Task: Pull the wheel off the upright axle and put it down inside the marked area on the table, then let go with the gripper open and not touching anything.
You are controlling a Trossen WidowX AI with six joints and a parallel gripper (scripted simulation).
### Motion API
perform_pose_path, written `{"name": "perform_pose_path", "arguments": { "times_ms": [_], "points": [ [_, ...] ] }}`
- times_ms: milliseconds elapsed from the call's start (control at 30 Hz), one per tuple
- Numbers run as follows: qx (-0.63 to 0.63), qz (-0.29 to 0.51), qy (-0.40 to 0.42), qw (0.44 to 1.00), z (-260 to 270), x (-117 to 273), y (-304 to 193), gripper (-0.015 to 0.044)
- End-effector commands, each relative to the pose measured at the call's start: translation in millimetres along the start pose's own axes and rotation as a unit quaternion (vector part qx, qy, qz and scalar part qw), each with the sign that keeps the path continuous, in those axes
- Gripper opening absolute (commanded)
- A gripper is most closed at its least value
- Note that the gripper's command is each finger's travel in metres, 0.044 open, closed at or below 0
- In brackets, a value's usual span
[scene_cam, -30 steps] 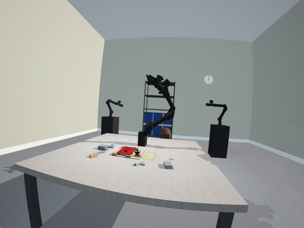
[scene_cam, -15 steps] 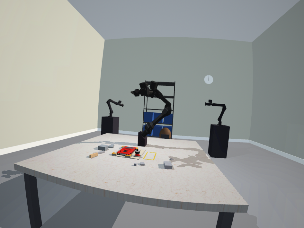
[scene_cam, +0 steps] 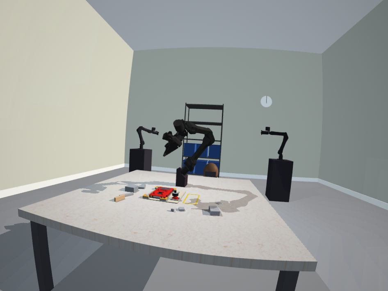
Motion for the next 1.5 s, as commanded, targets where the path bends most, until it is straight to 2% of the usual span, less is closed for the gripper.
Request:
{"name": "perform_pose_path", "arguments": {
  "times_ms": [0, 200, 333, 733, 1067, 1200, 1300, 1467],
  "points": [
    [-0.059, 0.080, -0.065, 0.993, -11.7, -36.9, -21.5, 0.0300],
    [-0.160, 0.181, -0.185, 0.952, -33.4, -86.0, -59.8, 0.0300],
    [-0.216, 0.220, -0.257, 0.916, -47.3, -108.0, -81.7, 0.0300],
    [-0.219, 0.221, -0.261, 0.914, -41.1, -111.4, -87.0, 0.0300],
    [-0.219, 0.223, -0.260, 0.914, -65.1, -163.1, -122.4, 0.0300],
    [-0.219, 0.223, -0.260, 0.913, -66.6, -167.1, -125.8, 0.0300],
    [-0.214, 0.223, -0.263, 0.914, -64.6, -163.9, -124.8, 0.0221],
    [-0.214, 0.223, -0.263, 0.914, -64.6, -163.9, -124.8, 0.0188]
  ]
}}
Point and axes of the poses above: the point midway between the two fingers, 35 mm back from their tips, its own x axis back along the fingers, its own z axis across the jaws, y = z × x, the point moved 9 cm from there along x, back along the fingers, and after that the axes turned 13 degrees about -x, right-handed, at the moved point
